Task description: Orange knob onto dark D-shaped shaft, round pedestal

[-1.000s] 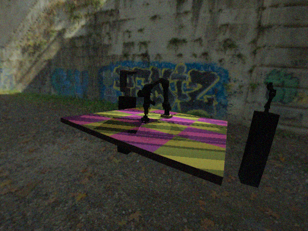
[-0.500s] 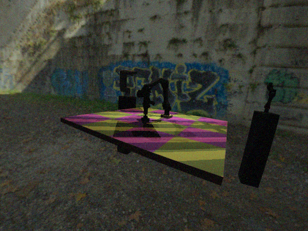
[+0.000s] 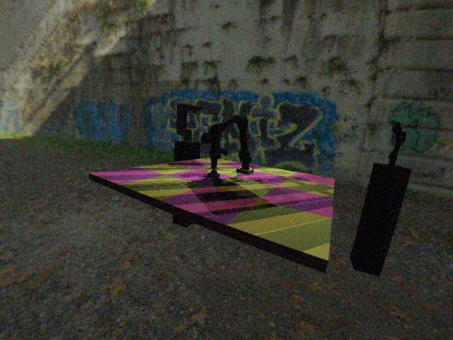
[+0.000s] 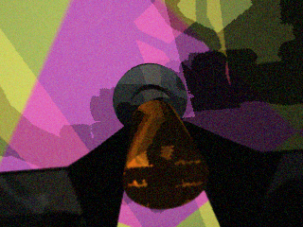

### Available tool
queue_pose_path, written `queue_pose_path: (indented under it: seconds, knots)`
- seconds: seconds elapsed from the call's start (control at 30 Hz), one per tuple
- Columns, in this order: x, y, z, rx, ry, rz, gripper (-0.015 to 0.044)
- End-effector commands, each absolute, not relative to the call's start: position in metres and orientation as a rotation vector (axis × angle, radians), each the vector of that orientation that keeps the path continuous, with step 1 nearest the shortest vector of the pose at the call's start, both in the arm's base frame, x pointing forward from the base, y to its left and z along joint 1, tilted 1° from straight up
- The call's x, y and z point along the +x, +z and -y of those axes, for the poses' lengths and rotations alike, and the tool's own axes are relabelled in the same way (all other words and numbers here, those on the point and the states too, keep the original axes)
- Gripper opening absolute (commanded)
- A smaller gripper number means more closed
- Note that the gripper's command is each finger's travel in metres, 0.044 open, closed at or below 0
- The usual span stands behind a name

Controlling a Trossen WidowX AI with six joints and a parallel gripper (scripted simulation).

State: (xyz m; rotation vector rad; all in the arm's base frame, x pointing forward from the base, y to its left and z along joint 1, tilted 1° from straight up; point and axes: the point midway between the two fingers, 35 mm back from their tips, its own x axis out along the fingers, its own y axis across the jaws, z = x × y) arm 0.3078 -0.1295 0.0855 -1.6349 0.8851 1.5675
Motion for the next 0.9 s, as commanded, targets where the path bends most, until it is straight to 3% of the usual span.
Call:
queue_pose_path:
  seconds: [0.0,0.87]
  knots:
    - [0.3070,0.0883,0.1287,-1.638,1.569,-0.880,0.0000]
    - [0.3041,0.0872,0.1272,-1.782,1.709,-0.736,0.0000]
